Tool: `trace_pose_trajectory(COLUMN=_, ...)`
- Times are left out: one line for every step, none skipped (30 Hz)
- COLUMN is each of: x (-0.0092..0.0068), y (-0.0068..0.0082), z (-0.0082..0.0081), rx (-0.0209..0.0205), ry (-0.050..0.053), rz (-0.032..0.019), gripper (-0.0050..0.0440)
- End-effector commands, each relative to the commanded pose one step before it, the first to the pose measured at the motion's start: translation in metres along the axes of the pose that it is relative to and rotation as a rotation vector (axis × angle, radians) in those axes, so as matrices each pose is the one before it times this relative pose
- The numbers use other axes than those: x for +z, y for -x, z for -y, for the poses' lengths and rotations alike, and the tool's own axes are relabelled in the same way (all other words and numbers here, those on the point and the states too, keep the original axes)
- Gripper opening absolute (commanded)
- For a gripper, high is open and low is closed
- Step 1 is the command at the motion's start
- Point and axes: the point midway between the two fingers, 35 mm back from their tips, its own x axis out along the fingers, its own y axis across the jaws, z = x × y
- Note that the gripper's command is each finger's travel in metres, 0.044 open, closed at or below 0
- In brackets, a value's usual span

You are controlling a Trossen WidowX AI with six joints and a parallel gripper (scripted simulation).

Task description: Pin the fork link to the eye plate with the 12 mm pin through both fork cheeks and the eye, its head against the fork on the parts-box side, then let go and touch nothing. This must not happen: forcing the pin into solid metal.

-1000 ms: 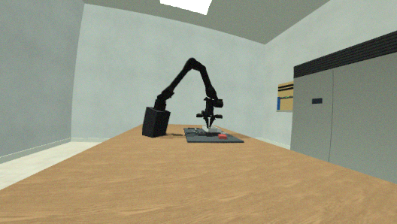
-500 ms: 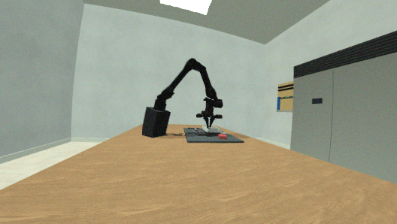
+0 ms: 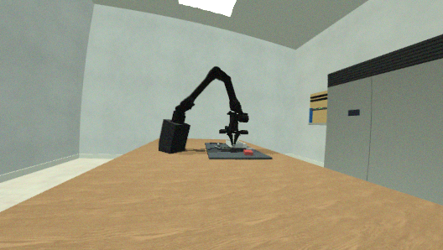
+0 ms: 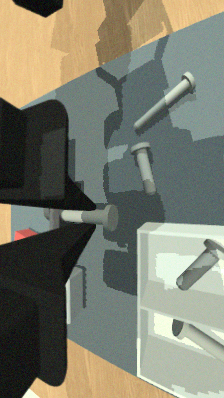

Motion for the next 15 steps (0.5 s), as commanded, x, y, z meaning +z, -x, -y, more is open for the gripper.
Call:
trace_pose_trajectory(x=0.00066, y=-0.00879, z=-0.00145, rx=0.00628, ry=0.0054, rz=-0.00355, gripper=0.0014)
trace_pose_trajectory(x=0.00016, y=-0.00132, z=0.00004, rx=0.00000, ry=0.0000, rz=0.00000, gripper=0.0014)
trace_pose_trajectory(x=0.00016, y=-0.00132, z=0.00004, rx=0.00000, ry=0.0000, rz=0.00000, gripper=0.0014)
trace_pose_trajectory(x=0.00016, y=-0.00132, z=0.00004, rx=0.00000, ry=0.0000, rz=0.00000, gripper=0.0014)
trace_pose_trajectory(x=0.00016, y=-0.00132, z=0.00004, rx=0.00000, ry=0.0000, rz=0.00000, gripper=0.0014)
trace_pose_trajectory(x=0.00016, y=-0.00132, z=0.00004, rx=0.00000, ry=0.0000, rz=0.00000, gripper=0.0014)
trace_pose_trajectory(x=0.00000, y=0.00000, z=0.00000, rx=0.00000, ry=0.0000, rz=0.00000, gripper=0.0014)
trace_pose_trajectory(x=0.00000, y=0.00000, z=0.00000, rx=0.00000, ry=0.0000, rz=0.00000, gripper=0.0014)
trace_pose_trajectory(x=0.00034, y=-0.00281, z=0.00008, rx=0.00000, ry=0.0000, rz=0.00000, gripper=0.0014)
trace_pose_trajectory(x=0.00023, y=-0.00185, z=0.00006, rx=0.00000, ry=0.0000, rz=0.00000, gripper=0.0014)
trace_pose_trajectory(x=0.00010, y=-0.00081, z=0.00002, rx=0.00000, ry=0.0000, rz=0.00000, gripper=0.0014)
trace_pose_trajectory(x=0.00000, y=0.00000, z=0.00000, rx=0.00000, ry=0.0000, rz=0.00000, gripper=0.0014)
trace_pose_trajectory(x=0.00000, y=0.00000, z=0.00000, rx=0.00000, ry=0.0000, rz=0.00000, gripper=0.0014)
trace_pose_trajectory(x=0.00000, y=0.00000, z=0.00000, rx=0.00000, ry=0.0000, rz=0.00000, gripper=0.0014)
trace_pose_trajectory(x=0.00000, y=0.00000, z=0.00000, rx=0.00000, ry=0.0000, rz=0.00000, gripper=0.0014)
